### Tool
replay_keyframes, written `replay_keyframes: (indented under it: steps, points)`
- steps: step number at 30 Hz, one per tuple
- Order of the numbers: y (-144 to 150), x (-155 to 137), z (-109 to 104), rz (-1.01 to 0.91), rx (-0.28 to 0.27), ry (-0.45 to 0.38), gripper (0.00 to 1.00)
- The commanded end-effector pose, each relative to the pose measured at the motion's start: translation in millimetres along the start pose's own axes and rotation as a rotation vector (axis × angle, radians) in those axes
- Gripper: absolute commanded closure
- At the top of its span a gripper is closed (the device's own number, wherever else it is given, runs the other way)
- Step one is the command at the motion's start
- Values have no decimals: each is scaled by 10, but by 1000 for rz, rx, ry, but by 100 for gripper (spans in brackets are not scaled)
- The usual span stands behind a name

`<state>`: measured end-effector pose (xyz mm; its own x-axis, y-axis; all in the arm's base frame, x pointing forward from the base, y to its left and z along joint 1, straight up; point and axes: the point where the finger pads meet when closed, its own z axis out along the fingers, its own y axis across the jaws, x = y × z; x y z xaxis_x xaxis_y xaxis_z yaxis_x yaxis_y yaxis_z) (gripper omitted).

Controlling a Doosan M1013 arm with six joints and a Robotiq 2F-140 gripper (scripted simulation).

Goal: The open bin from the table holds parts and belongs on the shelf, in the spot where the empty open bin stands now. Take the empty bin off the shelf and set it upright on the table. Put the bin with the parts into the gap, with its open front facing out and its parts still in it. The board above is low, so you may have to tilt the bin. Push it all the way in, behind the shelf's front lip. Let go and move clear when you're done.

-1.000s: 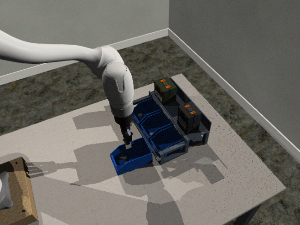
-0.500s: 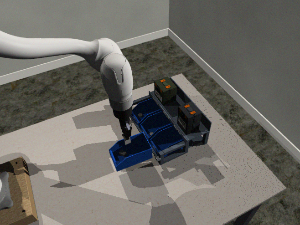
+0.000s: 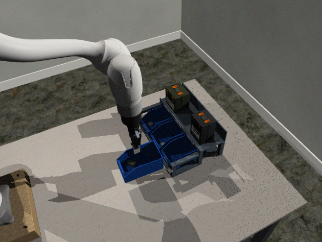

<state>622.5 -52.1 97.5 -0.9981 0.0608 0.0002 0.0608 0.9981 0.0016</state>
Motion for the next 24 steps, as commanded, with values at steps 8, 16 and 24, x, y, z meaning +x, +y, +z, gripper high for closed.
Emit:
replay_keyframes:
  steps: [8, 16, 24]
  points:
    - [0, 0, -1, 0, 0, 0, 90]
    - [93, 13, -2, -4, 0, 0, 90]
    - [677, 97, -3, -29, 0, 0, 90]
